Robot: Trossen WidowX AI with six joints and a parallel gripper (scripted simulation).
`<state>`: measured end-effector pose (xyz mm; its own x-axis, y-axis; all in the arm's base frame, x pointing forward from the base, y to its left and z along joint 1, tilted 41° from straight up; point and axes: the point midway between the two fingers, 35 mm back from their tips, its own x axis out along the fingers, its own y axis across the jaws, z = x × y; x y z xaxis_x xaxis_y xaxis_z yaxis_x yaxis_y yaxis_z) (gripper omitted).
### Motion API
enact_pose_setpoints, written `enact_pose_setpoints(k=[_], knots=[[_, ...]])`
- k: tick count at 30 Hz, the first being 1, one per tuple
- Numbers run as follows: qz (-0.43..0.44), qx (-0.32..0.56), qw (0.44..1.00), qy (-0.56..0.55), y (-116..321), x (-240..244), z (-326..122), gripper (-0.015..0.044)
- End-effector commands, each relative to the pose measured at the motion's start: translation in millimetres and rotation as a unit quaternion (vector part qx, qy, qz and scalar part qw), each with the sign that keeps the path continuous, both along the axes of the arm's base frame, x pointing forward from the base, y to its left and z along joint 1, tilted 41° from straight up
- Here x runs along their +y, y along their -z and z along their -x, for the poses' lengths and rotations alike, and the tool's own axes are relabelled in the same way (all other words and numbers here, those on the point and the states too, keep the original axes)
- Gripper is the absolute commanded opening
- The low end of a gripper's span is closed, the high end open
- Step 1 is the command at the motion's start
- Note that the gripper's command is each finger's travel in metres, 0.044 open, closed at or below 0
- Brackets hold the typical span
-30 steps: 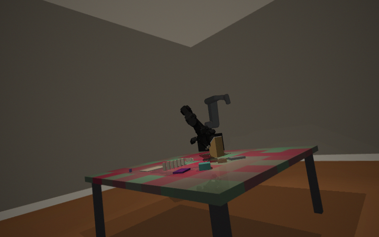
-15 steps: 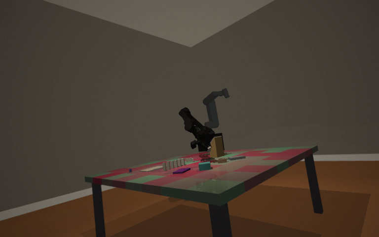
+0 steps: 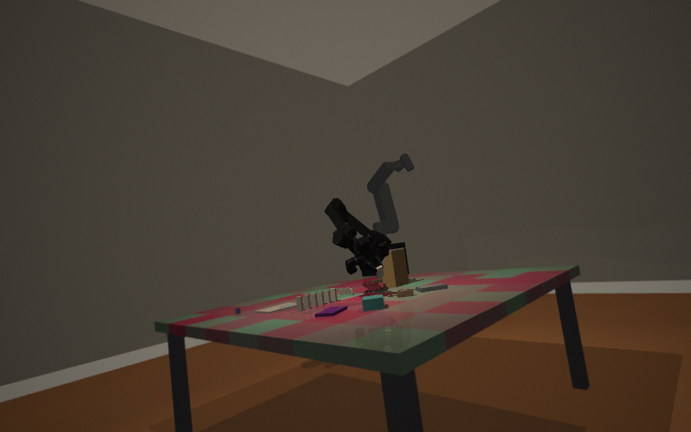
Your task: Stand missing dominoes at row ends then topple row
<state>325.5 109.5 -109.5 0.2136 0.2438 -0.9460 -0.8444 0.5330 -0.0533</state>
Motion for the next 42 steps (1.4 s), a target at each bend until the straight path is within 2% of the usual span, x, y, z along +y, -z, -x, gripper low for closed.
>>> enact_pose_setpoints(k=[1,25,42], knots=[[-0.032,-0.034,0.999,-0.012,-8,-2,2,0.0107],[-0.15,-0.226,0.956,-0.11,-55,-15,23,0.0107],[-0.152,-0.232,0.954,-0.113,-56,-16,24,0.0107]])
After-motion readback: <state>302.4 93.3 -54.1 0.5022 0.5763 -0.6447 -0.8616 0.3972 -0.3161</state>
